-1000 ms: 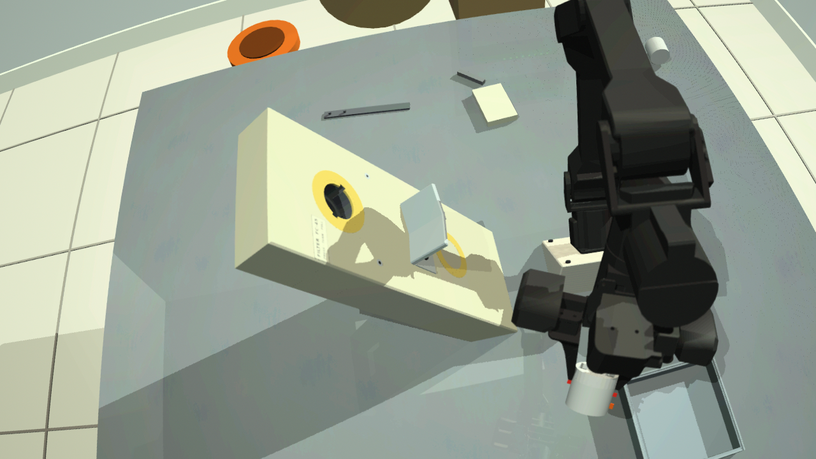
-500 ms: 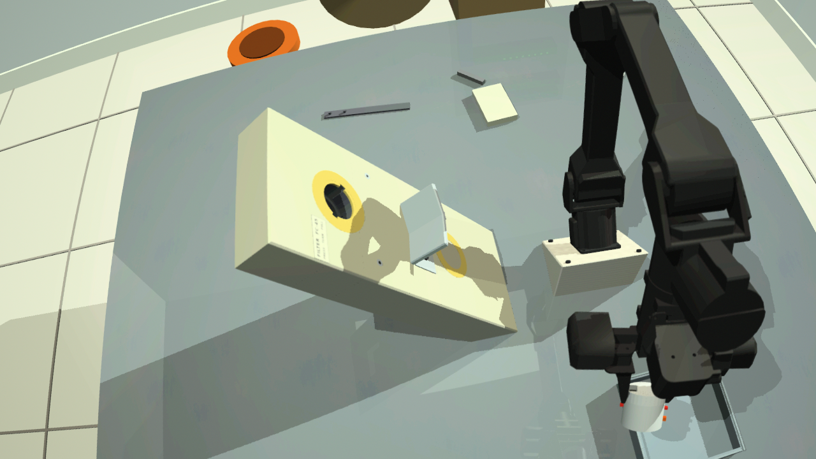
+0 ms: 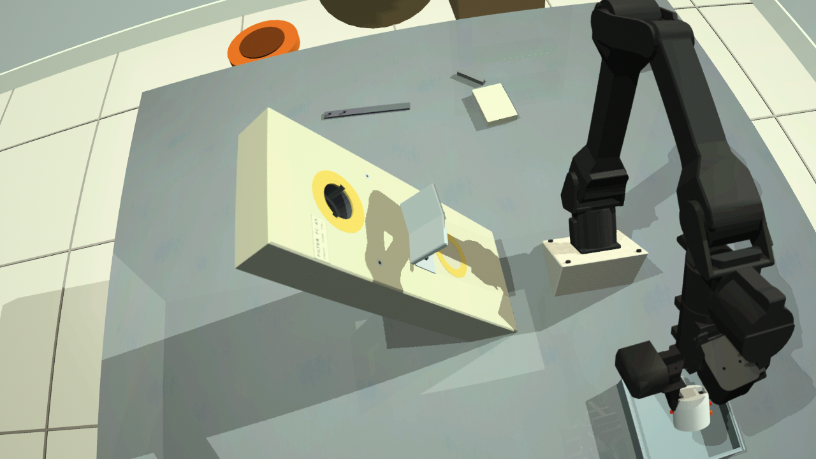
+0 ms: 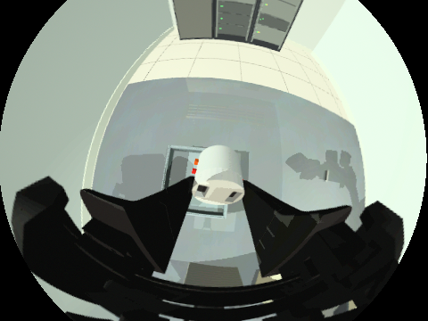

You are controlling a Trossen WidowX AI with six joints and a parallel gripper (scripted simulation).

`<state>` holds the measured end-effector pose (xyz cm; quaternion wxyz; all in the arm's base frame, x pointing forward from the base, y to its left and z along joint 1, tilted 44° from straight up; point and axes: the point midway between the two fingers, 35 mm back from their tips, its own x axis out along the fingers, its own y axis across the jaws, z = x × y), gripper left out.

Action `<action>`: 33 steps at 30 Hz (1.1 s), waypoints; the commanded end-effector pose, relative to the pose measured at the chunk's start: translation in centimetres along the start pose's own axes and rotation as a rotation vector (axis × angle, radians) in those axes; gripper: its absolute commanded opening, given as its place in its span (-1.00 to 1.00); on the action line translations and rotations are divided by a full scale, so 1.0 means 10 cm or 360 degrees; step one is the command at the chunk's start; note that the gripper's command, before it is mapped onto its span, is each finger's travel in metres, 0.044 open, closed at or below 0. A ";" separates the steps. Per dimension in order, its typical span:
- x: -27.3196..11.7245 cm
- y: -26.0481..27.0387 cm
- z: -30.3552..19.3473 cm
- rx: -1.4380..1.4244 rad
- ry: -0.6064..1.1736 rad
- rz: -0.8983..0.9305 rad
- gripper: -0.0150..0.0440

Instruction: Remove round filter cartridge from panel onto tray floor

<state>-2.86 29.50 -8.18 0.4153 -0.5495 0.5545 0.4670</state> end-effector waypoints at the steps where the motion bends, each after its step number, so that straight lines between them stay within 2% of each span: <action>1: 0.16 0.20 -0.12 -0.0127 -0.0002 0.0074 -0.49; 13: 0.34 0.39 -0.29 -0.0246 0.0009 0.0142 -0.49; 25: 0.90 0.39 -0.61 -0.0247 0.0010 0.0143 -0.49; 30: 0.96 0.38 -0.66 -0.0247 0.0010 0.0143 -0.49; 33: 0.92 0.37 -0.65 -0.0253 0.0034 0.0135 -0.22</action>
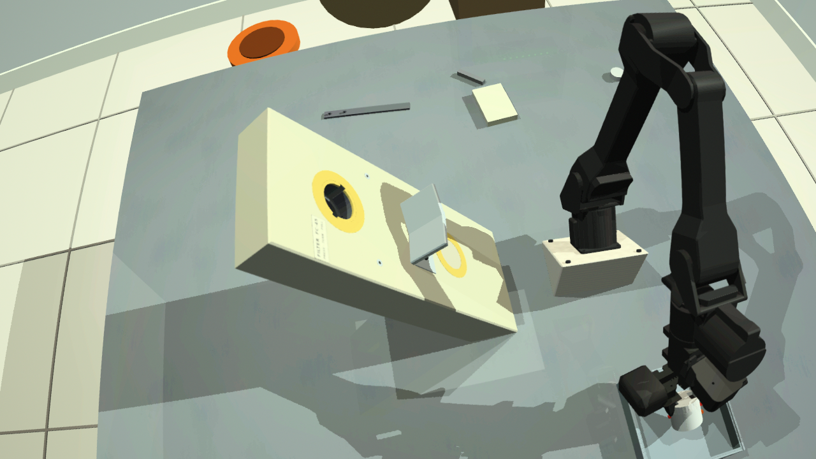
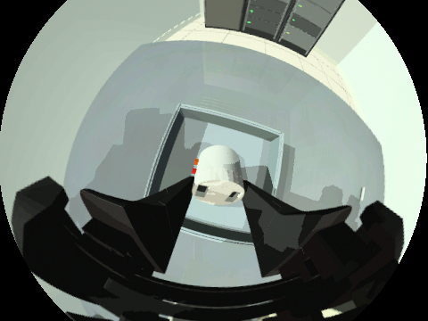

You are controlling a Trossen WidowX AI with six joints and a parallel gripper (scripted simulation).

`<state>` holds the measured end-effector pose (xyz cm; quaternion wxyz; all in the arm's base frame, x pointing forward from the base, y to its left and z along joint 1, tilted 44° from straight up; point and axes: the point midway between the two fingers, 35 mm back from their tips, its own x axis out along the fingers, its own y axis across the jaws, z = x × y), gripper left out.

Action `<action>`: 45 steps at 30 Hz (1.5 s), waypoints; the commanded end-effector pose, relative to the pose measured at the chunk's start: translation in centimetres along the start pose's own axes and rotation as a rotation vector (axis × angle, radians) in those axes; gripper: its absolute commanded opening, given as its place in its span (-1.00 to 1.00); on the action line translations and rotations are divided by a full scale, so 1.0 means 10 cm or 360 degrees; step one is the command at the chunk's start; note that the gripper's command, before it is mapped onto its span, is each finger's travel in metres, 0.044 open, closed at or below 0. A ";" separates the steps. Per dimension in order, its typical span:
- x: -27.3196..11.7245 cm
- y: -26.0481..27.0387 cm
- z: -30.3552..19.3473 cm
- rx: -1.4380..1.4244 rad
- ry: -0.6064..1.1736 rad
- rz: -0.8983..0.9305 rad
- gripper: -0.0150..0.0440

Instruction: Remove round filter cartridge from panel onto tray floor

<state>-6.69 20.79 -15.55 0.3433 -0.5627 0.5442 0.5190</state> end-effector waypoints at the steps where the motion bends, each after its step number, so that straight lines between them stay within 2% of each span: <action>1: -0.01 0.00 0.02 -0.0002 -0.0009 0.0000 -0.14; 14: -0.01 0.00 0.02 -0.0002 -0.0009 0.0000 1.00; 18: -0.03 0.00 0.03 -0.0002 -0.0009 0.0000 1.00; 22: -0.51 0.00 0.31 -0.0001 -0.0008 -0.0001 1.00; 24: -0.63 0.00 0.35 -0.0001 -0.0007 -0.0001 1.00; 28: -0.52 0.01 0.34 0.0005 -0.0032 0.0005 1.00; 45: -0.52 0.01 0.34 0.0005 -0.0032 0.0005 1.00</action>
